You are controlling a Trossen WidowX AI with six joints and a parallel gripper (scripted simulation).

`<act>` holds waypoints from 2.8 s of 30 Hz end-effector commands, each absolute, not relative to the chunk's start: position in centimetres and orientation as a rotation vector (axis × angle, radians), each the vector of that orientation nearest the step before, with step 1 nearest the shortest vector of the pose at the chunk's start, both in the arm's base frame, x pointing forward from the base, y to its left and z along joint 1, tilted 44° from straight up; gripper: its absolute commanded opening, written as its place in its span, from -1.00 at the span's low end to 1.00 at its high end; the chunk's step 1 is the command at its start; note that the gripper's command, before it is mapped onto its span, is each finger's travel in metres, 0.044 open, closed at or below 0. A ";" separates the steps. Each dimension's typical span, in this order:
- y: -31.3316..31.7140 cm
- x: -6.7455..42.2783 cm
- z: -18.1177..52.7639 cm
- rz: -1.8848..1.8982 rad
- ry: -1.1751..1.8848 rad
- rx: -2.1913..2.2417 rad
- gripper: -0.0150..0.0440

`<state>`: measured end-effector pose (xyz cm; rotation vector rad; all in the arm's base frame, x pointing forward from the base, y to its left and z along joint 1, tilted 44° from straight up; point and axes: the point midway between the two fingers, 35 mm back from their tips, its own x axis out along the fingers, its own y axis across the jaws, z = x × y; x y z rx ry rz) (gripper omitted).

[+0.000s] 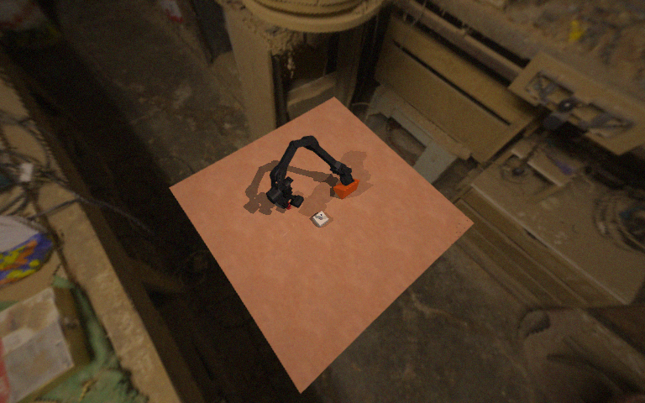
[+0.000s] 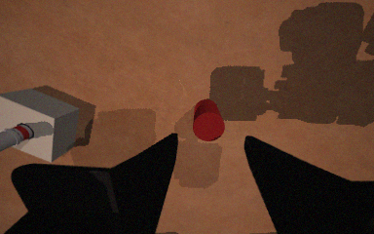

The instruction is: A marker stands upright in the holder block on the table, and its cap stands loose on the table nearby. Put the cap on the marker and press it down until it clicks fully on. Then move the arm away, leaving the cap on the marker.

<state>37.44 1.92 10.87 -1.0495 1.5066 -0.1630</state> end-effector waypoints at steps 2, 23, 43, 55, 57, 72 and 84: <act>1.3 37.6 10.3 -0.162 1.504 -1.059 0.34; -0.9 38.1 7.9 -0.163 1.503 -1.059 0.34; -2.3 38.2 6.6 -0.165 1.503 -1.061 -0.06; -1.6 38.1 7.2 -0.163 1.503 -1.060 -0.49; -1.2 38.1 7.6 -0.163 1.503 -1.059 -0.49; 1.7 37.3 10.6 -0.162 1.504 -1.058 -0.49; 4.8 36.0 9.1 -0.142 1.502 -1.049 -0.49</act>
